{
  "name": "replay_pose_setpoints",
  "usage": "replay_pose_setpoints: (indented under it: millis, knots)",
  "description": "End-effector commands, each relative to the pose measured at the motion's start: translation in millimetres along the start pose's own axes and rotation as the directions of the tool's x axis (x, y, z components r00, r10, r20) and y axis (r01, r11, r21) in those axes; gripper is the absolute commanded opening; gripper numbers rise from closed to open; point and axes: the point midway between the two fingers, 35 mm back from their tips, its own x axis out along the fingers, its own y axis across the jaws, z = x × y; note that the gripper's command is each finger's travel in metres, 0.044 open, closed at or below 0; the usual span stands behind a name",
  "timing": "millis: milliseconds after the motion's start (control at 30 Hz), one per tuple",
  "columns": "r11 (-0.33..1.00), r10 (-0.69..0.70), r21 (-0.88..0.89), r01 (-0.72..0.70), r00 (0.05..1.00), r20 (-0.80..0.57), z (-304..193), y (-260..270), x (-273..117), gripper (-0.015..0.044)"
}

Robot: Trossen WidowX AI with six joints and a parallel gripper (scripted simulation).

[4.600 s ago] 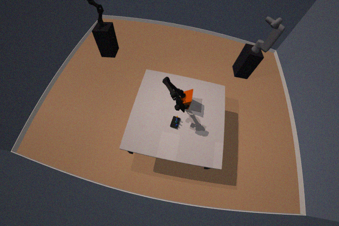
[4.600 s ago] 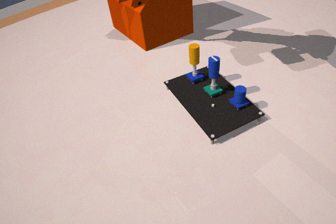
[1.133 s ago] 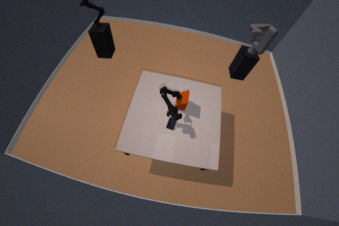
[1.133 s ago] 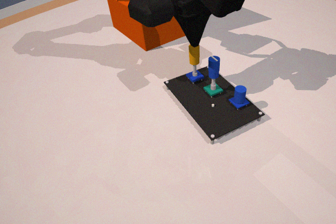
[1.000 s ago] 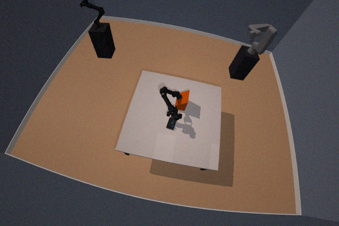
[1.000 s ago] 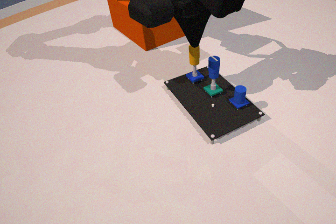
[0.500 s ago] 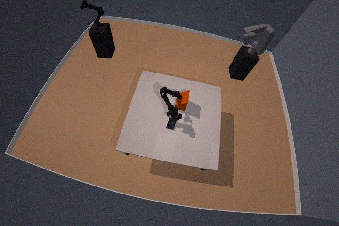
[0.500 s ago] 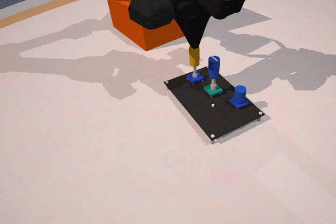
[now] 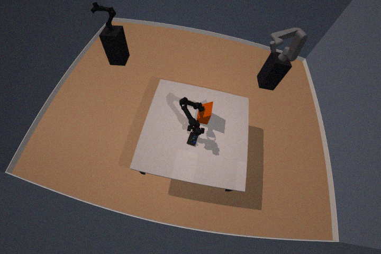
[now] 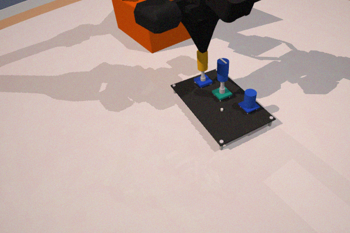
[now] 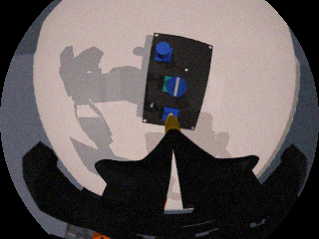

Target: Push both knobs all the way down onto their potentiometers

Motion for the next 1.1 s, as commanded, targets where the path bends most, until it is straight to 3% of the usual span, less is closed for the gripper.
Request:
replay_pose_setpoints:
  millis: [0,1067]
  knots:
    - [1.0,-0.006,0.008,0.006,1.0,-0.012,-0.2,-1.3,11.9,0.0]
    - [1.0,-0.006,0.008,0.007,1.0,-0.012,-0.4,-1.4,20.9,0.0]
